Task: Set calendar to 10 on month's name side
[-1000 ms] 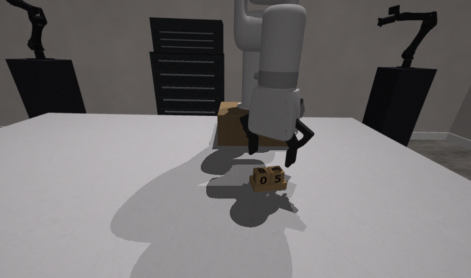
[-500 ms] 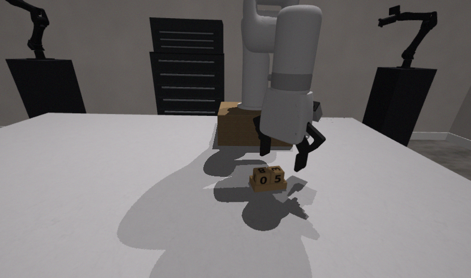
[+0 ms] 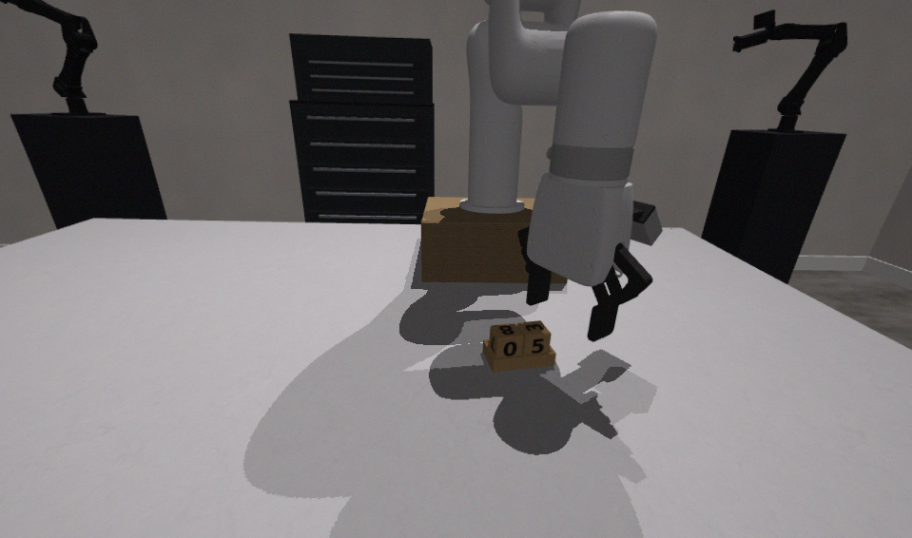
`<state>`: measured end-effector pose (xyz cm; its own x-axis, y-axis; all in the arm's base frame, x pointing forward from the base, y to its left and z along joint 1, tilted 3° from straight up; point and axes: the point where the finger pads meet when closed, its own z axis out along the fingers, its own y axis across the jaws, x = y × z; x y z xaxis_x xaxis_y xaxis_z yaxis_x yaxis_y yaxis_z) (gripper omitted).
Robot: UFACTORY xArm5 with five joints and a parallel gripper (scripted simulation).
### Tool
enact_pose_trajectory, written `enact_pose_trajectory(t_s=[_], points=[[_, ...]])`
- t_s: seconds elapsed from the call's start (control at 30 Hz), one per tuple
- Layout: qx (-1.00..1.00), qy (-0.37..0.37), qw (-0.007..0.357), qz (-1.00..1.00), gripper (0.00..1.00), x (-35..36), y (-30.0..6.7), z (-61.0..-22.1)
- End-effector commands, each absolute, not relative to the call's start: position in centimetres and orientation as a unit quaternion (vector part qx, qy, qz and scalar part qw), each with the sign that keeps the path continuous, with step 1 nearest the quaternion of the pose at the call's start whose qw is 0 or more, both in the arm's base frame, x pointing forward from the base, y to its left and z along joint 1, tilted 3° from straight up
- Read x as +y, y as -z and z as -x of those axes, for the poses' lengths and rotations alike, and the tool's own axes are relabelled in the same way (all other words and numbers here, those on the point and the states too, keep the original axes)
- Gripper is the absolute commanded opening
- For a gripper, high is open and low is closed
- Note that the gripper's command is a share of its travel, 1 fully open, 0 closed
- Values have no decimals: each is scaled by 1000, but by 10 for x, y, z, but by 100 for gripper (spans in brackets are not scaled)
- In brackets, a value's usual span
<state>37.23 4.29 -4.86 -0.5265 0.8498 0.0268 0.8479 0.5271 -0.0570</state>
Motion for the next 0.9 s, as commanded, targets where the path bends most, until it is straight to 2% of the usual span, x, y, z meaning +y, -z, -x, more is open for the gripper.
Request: enact_pose_trajectory(t_s=[0.0, 0.87], points=[[-861, -19, 23, 507, 100, 58, 49, -379], [-861, -19, 23, 507, 100, 61, 50, -380]])
